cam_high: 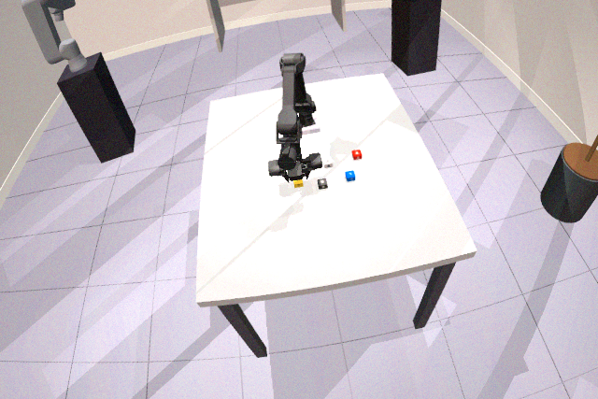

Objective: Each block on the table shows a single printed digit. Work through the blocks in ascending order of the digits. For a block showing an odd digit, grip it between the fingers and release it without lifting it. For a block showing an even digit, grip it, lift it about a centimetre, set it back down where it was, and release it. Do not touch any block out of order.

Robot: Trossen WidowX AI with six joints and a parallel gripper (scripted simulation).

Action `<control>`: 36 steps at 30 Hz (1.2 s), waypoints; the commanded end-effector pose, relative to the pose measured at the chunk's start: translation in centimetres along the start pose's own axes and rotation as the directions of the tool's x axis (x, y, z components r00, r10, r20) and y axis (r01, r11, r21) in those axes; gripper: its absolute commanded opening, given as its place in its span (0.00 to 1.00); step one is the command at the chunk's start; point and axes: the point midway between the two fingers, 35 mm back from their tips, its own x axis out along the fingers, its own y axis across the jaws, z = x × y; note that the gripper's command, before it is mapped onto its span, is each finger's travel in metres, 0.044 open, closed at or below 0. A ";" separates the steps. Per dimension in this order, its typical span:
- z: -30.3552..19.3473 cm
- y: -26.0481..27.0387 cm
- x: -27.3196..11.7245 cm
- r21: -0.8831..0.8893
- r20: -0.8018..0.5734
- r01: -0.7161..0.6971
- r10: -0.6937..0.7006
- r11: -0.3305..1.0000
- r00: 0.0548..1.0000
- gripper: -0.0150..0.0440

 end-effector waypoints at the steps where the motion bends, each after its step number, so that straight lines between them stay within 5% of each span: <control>1: 0.0 -0.1 0.0 -0.006 0.000 0.003 -0.003 1.000 1.000 0.49; 28: 0.0 -0.1 0.0 -0.006 0.000 0.003 -0.003 1.000 1.000 0.46; 36: 0.0 -0.1 0.0 -0.006 0.000 0.003 -0.003 1.000 1.000 0.81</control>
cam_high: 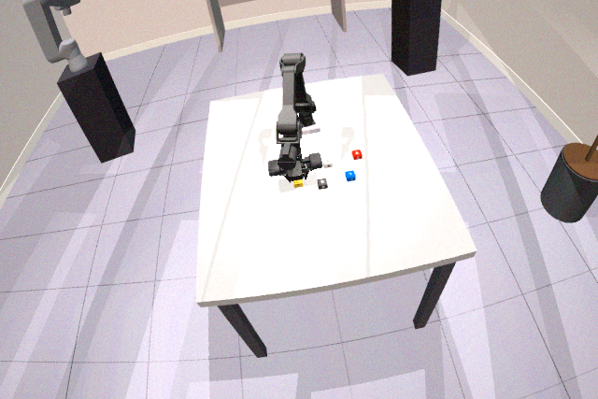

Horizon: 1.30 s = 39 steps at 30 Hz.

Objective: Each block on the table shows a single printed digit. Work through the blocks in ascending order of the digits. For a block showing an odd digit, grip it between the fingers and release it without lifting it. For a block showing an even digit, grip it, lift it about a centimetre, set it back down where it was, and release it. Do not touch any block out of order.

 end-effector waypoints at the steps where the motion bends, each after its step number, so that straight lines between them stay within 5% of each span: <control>1: 0.0 -0.1 0.0 -0.006 0.000 0.004 -0.004 1.000 1.000 0.86; 3: 0.0 -0.1 0.0 -0.006 0.000 0.004 -0.004 1.000 1.000 0.93; 14: 0.0 -0.1 -3.6 -0.006 0.001 0.004 -0.004 1.000 1.000 0.93; 21: 0.2 -0.1 -10.8 -0.006 0.001 0.004 -0.004 1.000 1.000 0.62; 25: 0.0 0.0 -11.7 -0.006 0.001 0.004 -0.004 1.000 1.000 0.46; 34: 0.2 0.2 -11.7 -0.006 0.001 0.003 -0.003 1.000 1.000 0.46; 39: 3.4 6.5 -11.8 -0.006 0.004 -0.002 0.002 1.000 1.000 0.46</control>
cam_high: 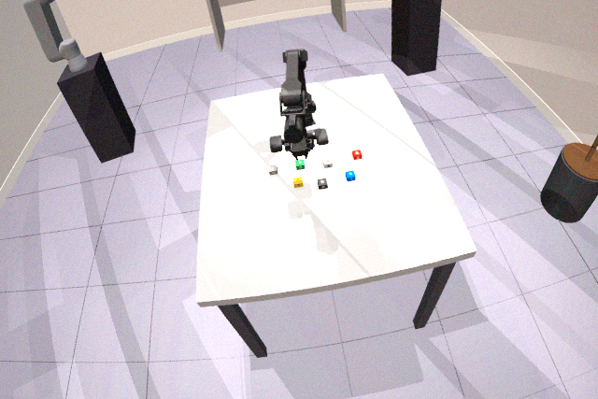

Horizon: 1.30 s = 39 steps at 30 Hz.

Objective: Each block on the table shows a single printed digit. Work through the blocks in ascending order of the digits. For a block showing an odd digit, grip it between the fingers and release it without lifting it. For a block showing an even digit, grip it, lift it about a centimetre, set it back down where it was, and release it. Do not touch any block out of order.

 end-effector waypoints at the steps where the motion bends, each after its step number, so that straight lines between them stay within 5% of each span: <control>1: 1.9 4.7 0.1 -0.016 -0.003 -0.005 0.005 1.000 1.000 0.46; 5: 1.9 5.0 0.1 -0.016 -0.003 -0.005 0.005 1.000 1.000 0.46; 12: 2.0 5.1 7.4 -0.016 -0.003 -0.005 0.005 1.000 1.000 0.77; 16: 1.9 5.1 8.2 -0.016 -0.003 -0.005 0.005 1.000 1.000 0.93; 39: 1.9 5.1 11.1 -0.016 -0.003 -0.005 0.005 1.000 1.000 0.93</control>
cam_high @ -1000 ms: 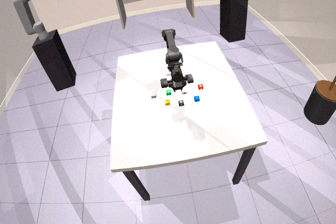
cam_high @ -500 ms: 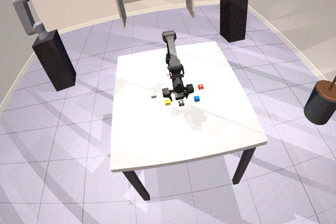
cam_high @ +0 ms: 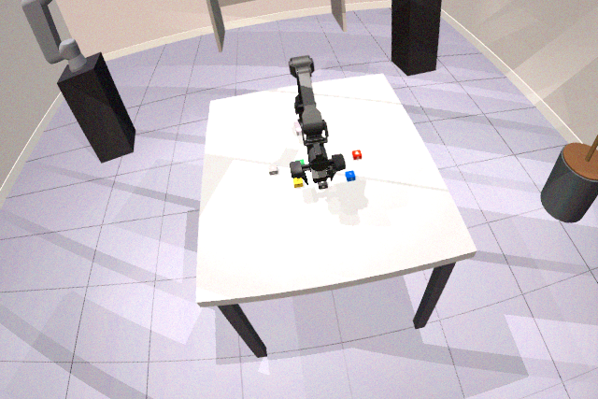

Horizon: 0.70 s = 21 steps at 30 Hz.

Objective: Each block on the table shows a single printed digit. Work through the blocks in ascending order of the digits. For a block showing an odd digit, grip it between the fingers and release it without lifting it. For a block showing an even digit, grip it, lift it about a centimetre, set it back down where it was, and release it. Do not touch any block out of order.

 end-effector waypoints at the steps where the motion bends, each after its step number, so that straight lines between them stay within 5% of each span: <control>1: 0.0 0.0 0.8 0.006 -0.003 -0.001 0.001 1.000 1.000 0.93; 6: -0.1 0.0 1.3 0.006 -0.003 -0.001 0.001 1.000 1.000 0.93; 16: -0.1 0.0 1.3 0.006 -0.003 -0.001 0.001 1.000 1.000 0.49; 21: -0.1 0.0 1.3 0.006 -0.003 -0.001 0.001 1.000 1.000 0.46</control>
